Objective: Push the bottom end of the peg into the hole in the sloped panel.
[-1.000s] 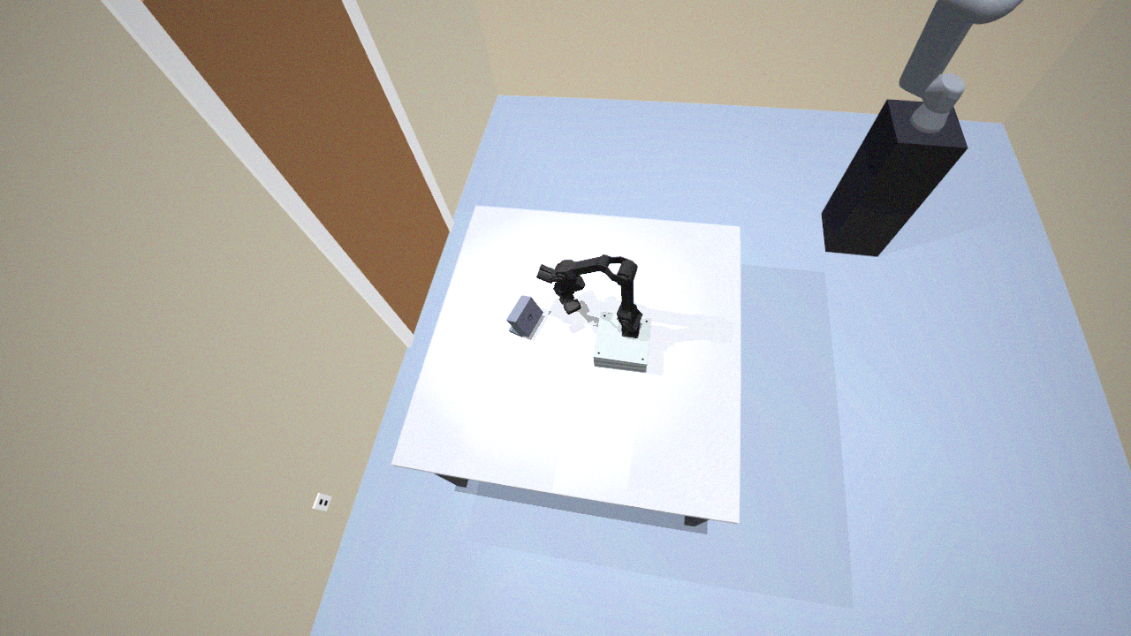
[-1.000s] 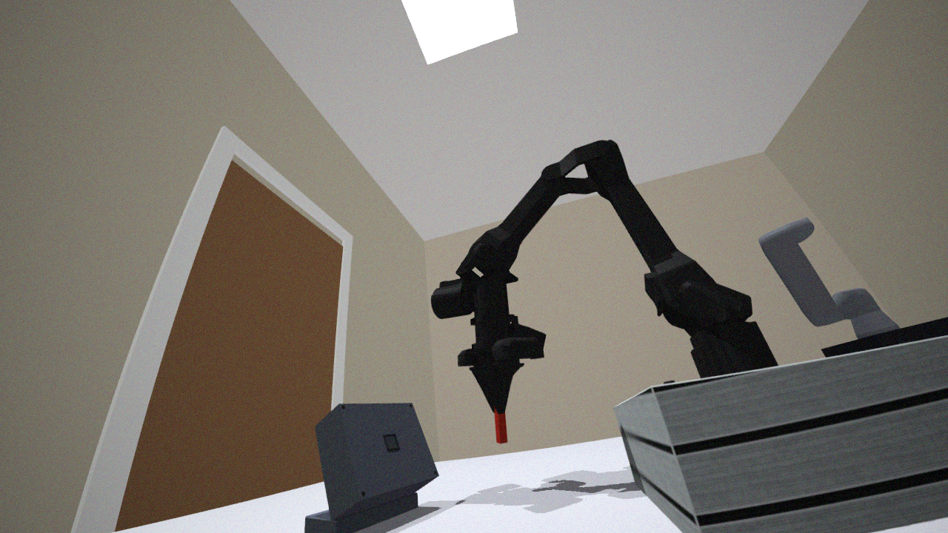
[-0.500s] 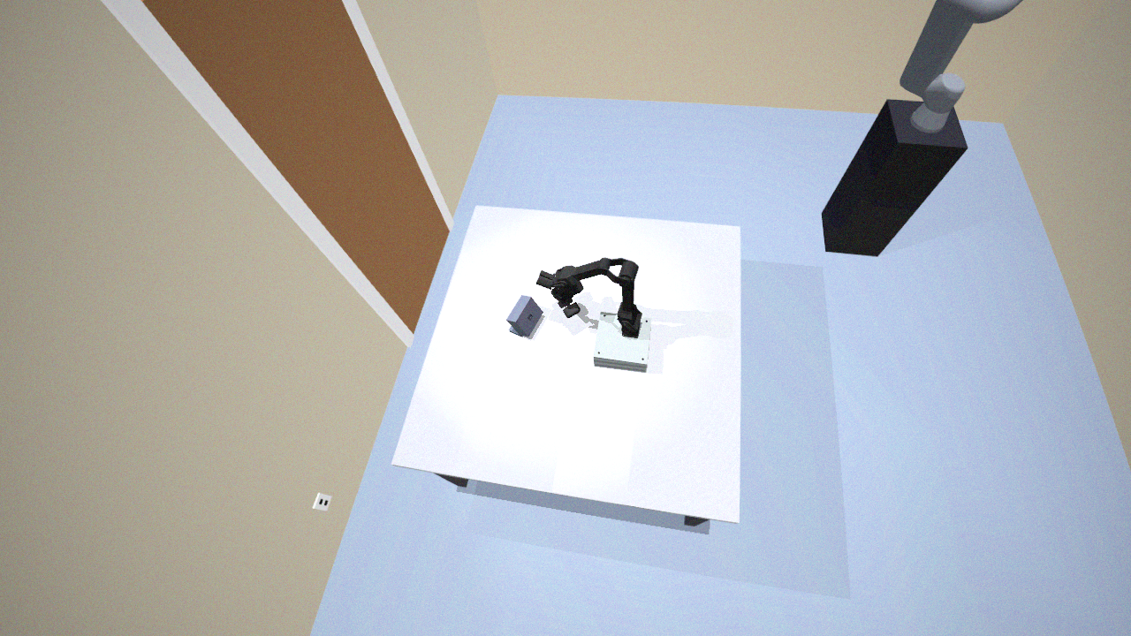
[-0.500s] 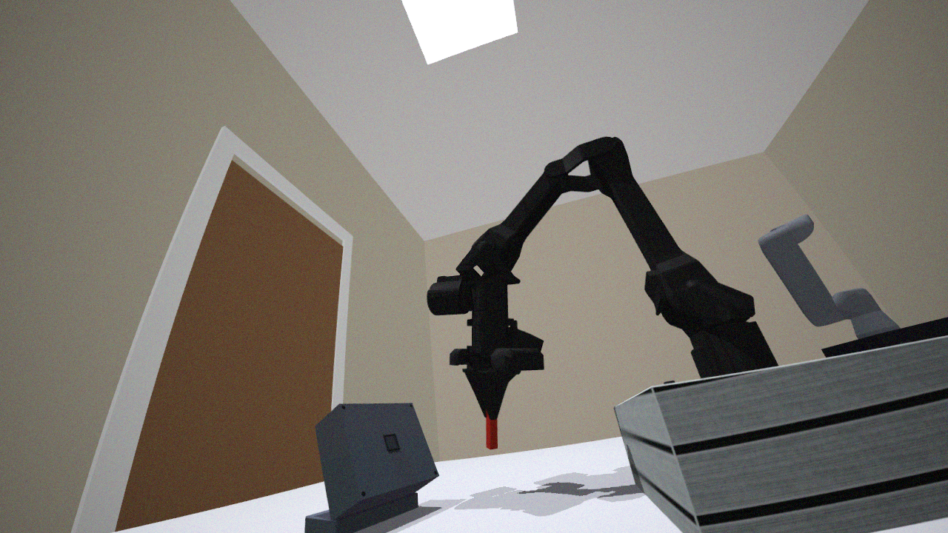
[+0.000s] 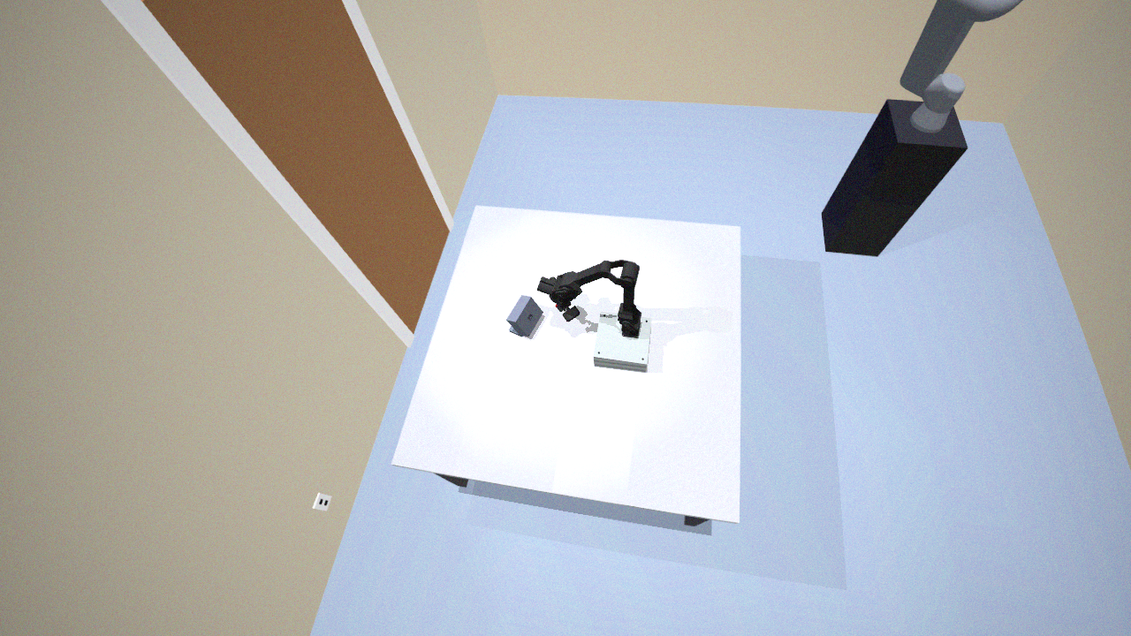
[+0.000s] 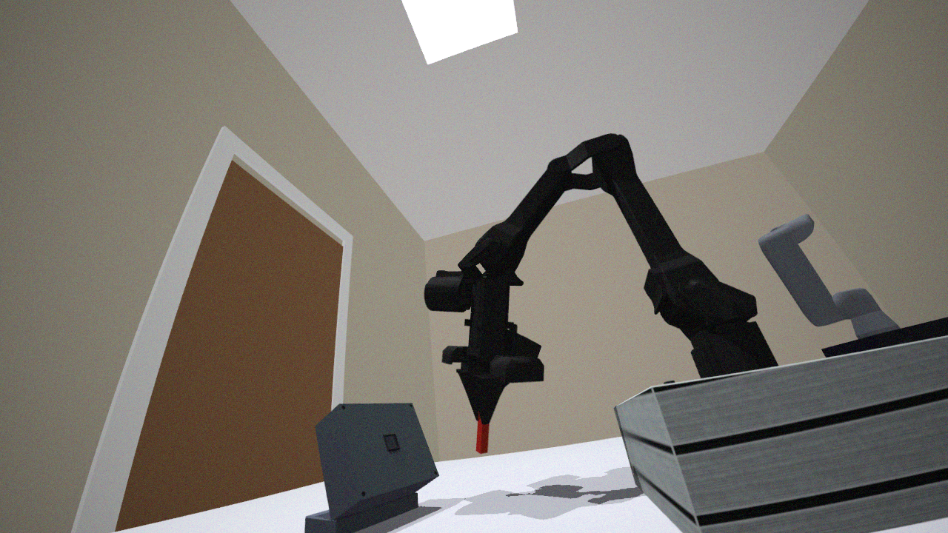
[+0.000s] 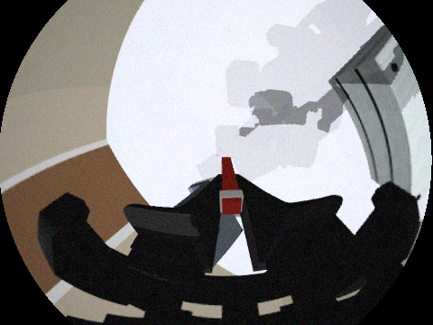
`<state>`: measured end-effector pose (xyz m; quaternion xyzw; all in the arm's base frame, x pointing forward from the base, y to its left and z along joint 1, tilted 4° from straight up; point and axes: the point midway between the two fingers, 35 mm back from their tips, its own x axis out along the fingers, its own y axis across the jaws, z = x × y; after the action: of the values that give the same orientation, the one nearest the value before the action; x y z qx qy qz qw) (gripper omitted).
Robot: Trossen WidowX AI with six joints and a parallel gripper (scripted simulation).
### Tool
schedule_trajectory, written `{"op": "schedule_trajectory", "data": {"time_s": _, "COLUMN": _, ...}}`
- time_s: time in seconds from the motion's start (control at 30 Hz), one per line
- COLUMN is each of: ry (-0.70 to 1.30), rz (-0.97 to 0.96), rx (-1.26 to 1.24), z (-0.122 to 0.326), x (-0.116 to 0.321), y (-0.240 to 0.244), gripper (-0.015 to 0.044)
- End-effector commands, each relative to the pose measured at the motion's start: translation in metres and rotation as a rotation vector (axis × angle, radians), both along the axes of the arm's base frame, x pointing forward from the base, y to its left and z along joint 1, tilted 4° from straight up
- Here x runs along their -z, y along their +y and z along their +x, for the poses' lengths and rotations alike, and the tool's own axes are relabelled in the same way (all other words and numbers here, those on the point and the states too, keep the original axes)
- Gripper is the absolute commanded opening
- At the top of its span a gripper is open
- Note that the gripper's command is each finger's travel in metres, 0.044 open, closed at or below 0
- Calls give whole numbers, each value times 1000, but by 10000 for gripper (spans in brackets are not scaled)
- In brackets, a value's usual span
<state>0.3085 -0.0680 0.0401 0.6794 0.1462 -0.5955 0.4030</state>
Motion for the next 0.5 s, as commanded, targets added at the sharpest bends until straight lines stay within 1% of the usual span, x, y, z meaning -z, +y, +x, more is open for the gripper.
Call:
{"op": "schedule_trajectory", "data": {"time_s": 0.0, "ry": -15, "rz": -23, "rx": -28, "z": 1, "x": 2, "y": 4, "gripper": 0}}
{"op": "schedule_trajectory", "data": {"time_s": 0.47, "ry": -76, "rz": -81, "rx": -96, "z": 6, "x": 5, "y": 16, "gripper": 0}}
